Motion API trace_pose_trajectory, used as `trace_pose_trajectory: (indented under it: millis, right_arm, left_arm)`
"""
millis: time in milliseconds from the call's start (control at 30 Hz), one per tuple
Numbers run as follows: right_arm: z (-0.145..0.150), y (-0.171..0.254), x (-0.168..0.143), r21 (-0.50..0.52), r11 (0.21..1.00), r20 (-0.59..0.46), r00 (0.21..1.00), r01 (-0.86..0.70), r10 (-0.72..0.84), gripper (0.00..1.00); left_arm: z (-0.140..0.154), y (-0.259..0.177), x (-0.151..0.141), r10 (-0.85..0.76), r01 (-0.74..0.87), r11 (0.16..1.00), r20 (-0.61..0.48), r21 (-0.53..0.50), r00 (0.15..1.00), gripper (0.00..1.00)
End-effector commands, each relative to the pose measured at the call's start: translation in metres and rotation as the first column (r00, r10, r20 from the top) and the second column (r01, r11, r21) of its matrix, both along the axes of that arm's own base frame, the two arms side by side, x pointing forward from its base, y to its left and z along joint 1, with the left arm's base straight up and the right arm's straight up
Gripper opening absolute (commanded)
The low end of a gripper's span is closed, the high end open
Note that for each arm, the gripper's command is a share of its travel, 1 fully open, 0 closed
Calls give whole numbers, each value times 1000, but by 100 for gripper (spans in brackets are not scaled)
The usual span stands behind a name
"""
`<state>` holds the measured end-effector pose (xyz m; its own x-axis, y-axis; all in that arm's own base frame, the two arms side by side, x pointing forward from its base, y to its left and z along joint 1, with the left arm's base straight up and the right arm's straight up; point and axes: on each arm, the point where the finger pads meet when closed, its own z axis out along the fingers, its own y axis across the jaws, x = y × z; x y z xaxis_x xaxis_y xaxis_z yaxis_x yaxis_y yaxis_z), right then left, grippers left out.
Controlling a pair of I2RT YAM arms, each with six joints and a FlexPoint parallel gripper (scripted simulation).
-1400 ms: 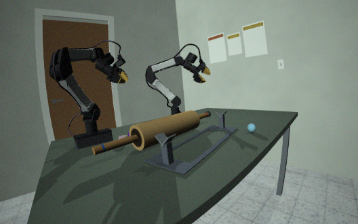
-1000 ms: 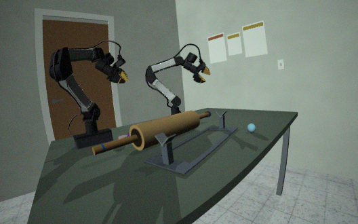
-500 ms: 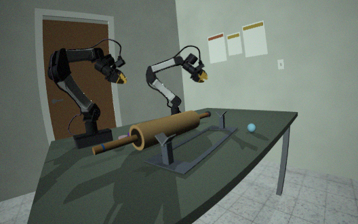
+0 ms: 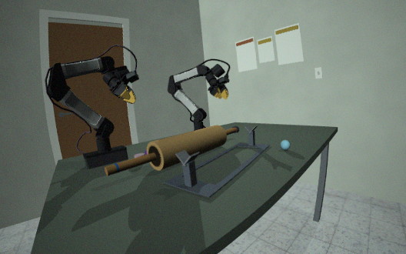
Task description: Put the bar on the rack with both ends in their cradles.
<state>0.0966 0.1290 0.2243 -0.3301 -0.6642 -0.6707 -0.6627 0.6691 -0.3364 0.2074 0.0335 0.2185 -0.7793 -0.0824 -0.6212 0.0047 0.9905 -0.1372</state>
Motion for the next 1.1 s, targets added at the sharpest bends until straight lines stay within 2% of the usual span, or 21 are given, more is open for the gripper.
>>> trace_pose_trajectory:
  millis: [0, 200, 267, 767, 833, 1067]
  right_arm:
    - [-9, -18, 15, -131, 991, 38, 999, -28, 34, 50]
    - [-20, -31, 26, -209, 978, 35, 999, -19, 27, 50]
    - [-20, -31, 26, -209, 978, 35, 999, -19, 27, 50]
    - [-36, -42, 59, -288, 957, -13, 1000, 20, -25, 50]
    - [-36, -42, 59, -288, 957, -13, 1000, 20, -25, 50]
    - [-47, -43, 81, -351, 935, -43, 998, -53, 41, 50]
  left_arm:
    - [-15, -14, 6, 143, -153, 979, -82, -137, 986, 50]
    - [-28, -25, 18, 276, -307, 930, -172, -199, 946, 50]
    - [-28, -25, 18, 276, -307, 930, -172, -199, 946, 50]
    - [-64, -49, 44, 585, -698, 660, -391, -279, 710, 50]
    - [-64, -49, 44, 585, -698, 660, -391, -279, 710, 50]
    - [-87, -61, 57, 696, -849, 441, -487, -292, 528, 50]
